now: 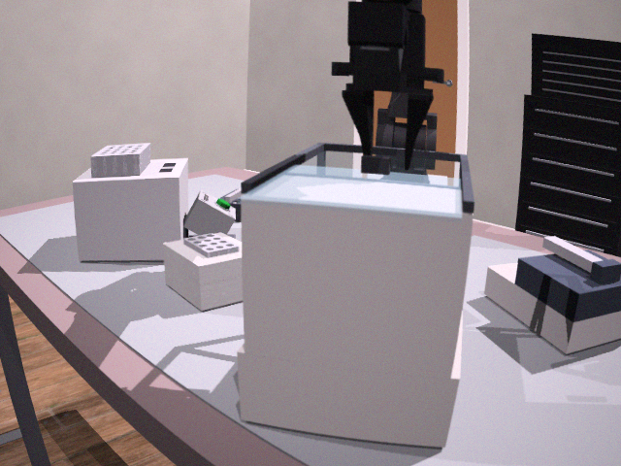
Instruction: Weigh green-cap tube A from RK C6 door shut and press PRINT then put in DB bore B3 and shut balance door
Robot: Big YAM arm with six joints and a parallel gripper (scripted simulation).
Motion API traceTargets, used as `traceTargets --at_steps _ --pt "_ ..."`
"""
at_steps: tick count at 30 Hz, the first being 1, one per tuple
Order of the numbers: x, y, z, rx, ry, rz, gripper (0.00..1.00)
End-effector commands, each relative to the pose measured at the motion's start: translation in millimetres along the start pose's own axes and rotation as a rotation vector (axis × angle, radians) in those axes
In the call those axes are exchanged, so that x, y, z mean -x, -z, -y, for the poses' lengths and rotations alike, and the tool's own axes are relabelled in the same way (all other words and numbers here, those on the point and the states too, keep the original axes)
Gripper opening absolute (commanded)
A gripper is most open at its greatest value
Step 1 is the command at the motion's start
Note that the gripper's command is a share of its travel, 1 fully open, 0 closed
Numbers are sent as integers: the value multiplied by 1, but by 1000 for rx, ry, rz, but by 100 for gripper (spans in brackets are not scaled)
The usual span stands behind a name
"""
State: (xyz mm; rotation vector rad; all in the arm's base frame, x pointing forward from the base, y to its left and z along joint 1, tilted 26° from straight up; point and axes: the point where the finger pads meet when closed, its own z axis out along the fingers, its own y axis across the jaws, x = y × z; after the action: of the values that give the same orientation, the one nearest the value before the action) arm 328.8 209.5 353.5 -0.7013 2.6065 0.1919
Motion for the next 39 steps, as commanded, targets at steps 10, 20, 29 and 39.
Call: traceTargets --at_steps 10,20,29,39 --pt "3 -21 -4 7 16 -1 36" --pt "2 -40 -4 7 16 -6 36" --pt "2 -45 -4 8 16 11 36" --pt "2 -69 -5 7 16 -6 36"
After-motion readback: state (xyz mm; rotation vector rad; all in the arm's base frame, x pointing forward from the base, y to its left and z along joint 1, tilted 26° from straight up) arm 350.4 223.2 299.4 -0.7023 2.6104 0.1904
